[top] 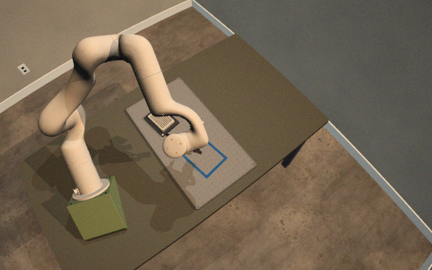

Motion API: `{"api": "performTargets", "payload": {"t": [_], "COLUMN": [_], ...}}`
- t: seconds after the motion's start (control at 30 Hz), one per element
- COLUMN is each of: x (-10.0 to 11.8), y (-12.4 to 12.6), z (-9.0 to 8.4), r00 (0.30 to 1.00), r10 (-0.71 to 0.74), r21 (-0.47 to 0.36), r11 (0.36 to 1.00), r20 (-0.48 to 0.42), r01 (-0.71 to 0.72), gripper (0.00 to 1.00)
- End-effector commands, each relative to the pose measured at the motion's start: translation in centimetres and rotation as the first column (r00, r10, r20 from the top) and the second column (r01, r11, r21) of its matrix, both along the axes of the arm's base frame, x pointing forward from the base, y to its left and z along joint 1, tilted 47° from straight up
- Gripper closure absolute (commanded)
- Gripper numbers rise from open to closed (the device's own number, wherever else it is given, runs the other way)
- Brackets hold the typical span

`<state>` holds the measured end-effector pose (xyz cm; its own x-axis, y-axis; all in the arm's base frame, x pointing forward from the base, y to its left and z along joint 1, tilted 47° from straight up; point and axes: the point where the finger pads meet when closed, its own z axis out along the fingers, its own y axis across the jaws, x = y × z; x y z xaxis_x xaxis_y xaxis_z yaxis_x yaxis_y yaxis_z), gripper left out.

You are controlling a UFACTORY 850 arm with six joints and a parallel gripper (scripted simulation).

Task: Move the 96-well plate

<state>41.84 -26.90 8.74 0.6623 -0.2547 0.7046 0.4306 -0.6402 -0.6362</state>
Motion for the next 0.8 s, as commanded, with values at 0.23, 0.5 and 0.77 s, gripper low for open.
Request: {"api": "performTargets", "payload": {"t": [0.23,0.5,0.77], "x": [2.0,3.1,3.8], "y": [3.2,5.7,7.9], "z": [2.8,4.6,6.1], "r00": [0.988,0.965,0.939], "r10": [0.137,0.234,0.314], "r21": [-0.189,-0.305,-0.393], "r11": [0.974,0.933,0.888], "r20": [0.076,0.115,0.141], "r01": [-0.121,-0.190,-0.238], "gripper": [0.00,0.00,0.00]}}
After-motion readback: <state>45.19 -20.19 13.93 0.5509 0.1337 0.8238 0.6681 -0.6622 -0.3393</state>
